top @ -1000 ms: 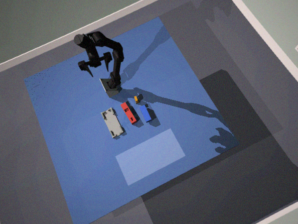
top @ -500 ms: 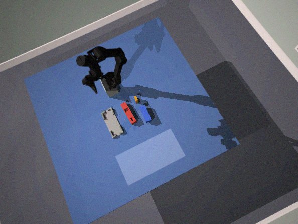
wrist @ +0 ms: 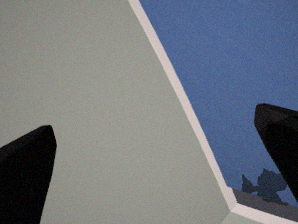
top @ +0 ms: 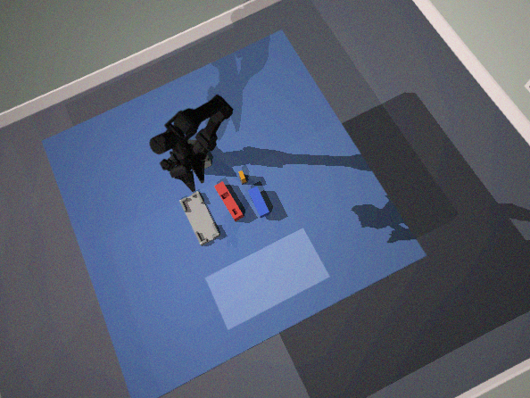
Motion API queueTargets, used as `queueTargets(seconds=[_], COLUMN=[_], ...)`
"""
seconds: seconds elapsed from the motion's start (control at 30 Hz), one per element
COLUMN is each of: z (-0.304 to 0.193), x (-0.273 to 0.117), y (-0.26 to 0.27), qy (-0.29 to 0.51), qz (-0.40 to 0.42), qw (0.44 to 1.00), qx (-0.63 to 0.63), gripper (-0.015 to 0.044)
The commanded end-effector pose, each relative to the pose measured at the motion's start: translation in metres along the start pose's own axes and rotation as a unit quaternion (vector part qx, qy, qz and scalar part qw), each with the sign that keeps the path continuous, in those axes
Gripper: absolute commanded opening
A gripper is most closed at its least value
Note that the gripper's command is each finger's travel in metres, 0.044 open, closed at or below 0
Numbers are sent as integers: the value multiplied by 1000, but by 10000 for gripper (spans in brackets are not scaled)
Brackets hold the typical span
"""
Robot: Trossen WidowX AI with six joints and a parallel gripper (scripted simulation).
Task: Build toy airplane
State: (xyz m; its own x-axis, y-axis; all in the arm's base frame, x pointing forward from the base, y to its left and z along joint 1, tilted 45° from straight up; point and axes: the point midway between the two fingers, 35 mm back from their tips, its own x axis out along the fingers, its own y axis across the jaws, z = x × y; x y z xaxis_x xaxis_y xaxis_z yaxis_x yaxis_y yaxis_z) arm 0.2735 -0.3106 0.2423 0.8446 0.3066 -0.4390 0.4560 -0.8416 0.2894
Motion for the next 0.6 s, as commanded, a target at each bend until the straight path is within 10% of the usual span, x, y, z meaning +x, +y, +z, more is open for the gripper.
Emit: queueTargets(seconds=[0.0, 0.57], z=[5, 14], x=[55, 119], y=[-49, -152], qy=[-7, 92], qz=[-104, -272], qw=[970, 779], qx=[-221, -558], gripper=[440, 440])
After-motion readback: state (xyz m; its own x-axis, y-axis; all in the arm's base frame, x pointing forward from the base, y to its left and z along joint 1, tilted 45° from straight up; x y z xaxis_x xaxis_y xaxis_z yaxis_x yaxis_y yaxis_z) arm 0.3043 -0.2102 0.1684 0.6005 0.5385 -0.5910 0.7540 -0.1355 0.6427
